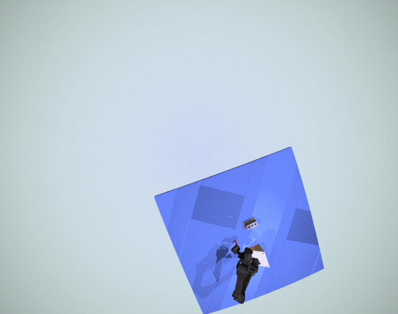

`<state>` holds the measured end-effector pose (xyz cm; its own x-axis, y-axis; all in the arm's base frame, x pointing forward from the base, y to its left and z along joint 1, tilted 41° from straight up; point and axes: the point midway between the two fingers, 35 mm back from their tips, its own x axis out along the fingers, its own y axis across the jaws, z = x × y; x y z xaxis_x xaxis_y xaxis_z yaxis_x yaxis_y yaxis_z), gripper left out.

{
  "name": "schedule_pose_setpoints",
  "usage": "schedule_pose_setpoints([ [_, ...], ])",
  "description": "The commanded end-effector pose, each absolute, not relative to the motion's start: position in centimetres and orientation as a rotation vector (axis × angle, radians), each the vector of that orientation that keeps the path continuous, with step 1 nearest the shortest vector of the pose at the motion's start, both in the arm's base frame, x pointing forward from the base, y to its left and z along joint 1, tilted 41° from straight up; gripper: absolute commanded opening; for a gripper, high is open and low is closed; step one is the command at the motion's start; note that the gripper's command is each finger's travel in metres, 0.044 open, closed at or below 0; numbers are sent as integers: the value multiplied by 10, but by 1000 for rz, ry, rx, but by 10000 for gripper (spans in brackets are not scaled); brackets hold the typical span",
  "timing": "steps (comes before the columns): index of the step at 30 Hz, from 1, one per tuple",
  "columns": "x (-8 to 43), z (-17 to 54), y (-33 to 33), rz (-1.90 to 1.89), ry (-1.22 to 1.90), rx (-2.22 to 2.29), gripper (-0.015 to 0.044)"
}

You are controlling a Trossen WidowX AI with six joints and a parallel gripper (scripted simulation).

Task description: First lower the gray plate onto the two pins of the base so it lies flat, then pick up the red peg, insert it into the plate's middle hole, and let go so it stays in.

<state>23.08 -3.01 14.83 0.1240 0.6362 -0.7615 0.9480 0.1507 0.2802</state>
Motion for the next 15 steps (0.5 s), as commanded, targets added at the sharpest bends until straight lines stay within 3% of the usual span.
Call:
schedule_pose_setpoints([
  [1,231,141,-22,-471,1596,1574,440],
  [15,236,122,-5,-471,1595,1574,440],
])
